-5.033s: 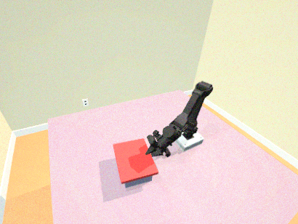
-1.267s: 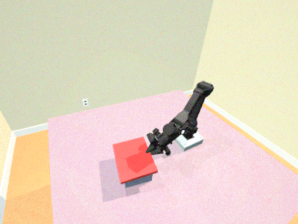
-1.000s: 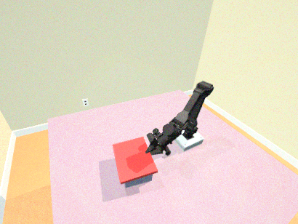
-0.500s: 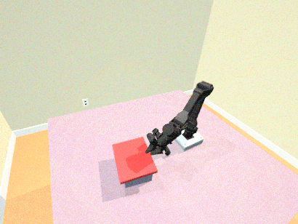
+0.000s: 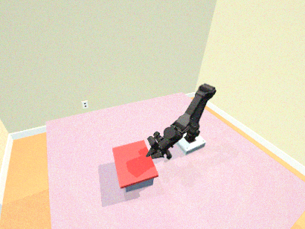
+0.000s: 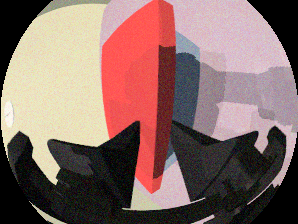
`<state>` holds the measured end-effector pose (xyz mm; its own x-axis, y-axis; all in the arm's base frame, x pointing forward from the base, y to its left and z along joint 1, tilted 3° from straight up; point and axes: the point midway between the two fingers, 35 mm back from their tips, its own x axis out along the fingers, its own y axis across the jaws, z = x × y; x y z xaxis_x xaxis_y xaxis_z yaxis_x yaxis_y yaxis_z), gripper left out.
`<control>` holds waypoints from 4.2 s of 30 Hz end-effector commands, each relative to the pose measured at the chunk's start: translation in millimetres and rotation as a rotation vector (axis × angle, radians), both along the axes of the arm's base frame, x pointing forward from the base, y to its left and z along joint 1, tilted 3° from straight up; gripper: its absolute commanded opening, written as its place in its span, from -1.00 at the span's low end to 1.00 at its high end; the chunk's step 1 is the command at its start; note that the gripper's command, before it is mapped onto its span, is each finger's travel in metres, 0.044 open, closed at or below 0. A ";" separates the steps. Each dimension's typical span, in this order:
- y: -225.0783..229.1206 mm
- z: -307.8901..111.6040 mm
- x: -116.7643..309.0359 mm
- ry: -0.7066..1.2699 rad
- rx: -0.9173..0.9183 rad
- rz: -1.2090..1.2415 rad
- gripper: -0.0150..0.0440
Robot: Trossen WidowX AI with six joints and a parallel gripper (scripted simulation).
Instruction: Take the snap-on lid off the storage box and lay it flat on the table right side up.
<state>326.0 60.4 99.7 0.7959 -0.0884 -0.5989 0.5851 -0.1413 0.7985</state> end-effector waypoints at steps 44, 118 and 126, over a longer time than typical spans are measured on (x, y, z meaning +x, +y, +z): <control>-4.4 50.2 9.6 -0.002 -0.003 0.005 -0.49; -13.9 145.7 35.3 -0.006 -0.004 0.005 -0.49; -26.6 136.7 30.7 -0.005 -0.006 0.005 -0.49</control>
